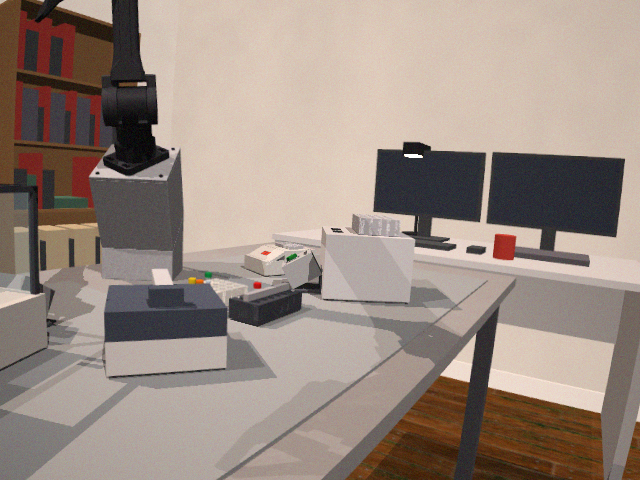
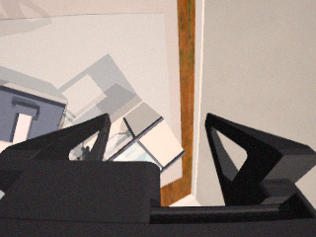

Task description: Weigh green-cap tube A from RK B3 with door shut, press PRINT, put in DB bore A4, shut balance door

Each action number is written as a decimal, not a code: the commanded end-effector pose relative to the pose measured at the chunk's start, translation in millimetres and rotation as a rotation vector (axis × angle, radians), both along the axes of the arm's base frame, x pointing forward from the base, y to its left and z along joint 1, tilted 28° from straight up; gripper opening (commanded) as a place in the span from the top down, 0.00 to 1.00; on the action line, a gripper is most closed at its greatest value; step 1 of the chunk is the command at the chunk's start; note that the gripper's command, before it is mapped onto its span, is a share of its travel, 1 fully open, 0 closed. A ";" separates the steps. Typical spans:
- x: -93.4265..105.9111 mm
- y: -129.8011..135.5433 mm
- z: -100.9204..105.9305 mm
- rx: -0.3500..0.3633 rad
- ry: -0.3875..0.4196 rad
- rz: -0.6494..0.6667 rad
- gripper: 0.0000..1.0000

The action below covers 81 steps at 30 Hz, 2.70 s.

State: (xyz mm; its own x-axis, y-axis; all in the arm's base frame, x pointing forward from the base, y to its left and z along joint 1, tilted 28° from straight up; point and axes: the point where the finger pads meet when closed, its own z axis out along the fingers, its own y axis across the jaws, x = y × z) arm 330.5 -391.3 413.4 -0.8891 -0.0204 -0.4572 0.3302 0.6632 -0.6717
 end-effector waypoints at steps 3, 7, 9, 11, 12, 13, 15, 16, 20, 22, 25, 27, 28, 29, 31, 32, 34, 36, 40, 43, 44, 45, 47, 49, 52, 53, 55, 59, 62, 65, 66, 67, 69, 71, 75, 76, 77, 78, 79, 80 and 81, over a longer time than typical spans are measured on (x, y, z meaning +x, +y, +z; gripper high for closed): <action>-0.7 0.9 6.6 -0.009 -0.009 0.000 0.00; -0.7 0.9 6.6 -0.009 -0.009 0.000 0.00; -0.7 0.9 6.6 -0.009 -0.009 0.000 0.00; -0.7 0.9 6.6 -0.009 -0.009 0.000 0.00; -0.7 0.9 6.6 -0.009 -0.009 0.000 0.00; -0.7 0.9 6.6 -0.009 -0.009 0.000 0.00; -0.7 0.9 6.6 -0.009 -0.009 0.000 0.00; -0.7 0.9 6.6 -0.009 -0.009 0.000 0.00; 4.6 -14.0 -16.6 -0.005 0.002 -0.004 0.64; 7.1 -17.9 -25.5 -0.005 0.004 -0.003 0.64; 11.0 -23.7 -38.8 -0.005 0.004 -0.003 0.64; 13.5 -27.5 -47.8 -0.005 0.004 -0.003 0.64; 14.8 -29.5 -52.2 -0.005 0.004 -0.003 0.64; 16.1 -31.4 -56.7 -0.005 0.004 -0.003 0.64; 18.7 -35.3 -65.6 -0.005 0.004 -0.003 0.64; 20.0 -37.2 -70.0 -0.005 0.004 -0.003 0.64; 20.0 -37.2 -70.0 -0.005 0.004 -0.003 0.64; 26.2 -44.8 -61.2 -0.027 -0.018 -0.003 0.64; 26.1 -36.1 -54.2 -0.027 -0.028 0.000 0.64; -6.9 -21.4 -72.1 0.022 0.041 0.037 0.70; -10.6 -19.8 -73.5 0.022 0.041 0.037 0.70; -11.3 -19.7 -73.5 0.022 0.041 0.037 0.70; -25.2 -15.3 -81.5 0.046 0.078 0.079 0.70; -33.2 -13.2 -84.8 0.046 0.079 0.079 0.70; -35.7 -16.4 -65.2 0.026 0.074 0.101 0.70; -47.1 -8.8 -92.8 0.071 0.116 0.121 0.70; -60.9 -4.4 -100.8 0.096 0.154 0.163 0.70; -82.2 1.9 -112.7 0.110 0.175 0.186 0.70; -103.2 8.5 -124.6 0.147 0.231 0.247 0.70; -123.5 14.6 -136.0 0.160 0.252 0.270 0.70; -130.5 16.8 -140.0 0.172 0.269 0.289 0.70; -130.5 16.8 -140.0 0.172 0.269 0.289 0.70; -132.5 8.9 -114.8 0.134 0.273 0.306 0.70; -151.5 23.3 -151.8 0.197 0.307 0.331 0.70; -178.3 31.4 -166.9 0.223 0.345 0.373 0.70; -185.3 33.6 -170.7 0.236 0.366 0.395 0.70; -192.3 35.8 -174.6 0.248 0.382 0.414 0.70; -199.4 37.9 -178.5 0.248 0.383 0.414 0.70; -206.4 40.1 -182.4 0.261 0.403 0.437 0.70; -213.4 42.2 -186.3 0.272 0.420 0.455 0.70; -220.3 44.3 -190.0 0.273 0.420 0.455 0.70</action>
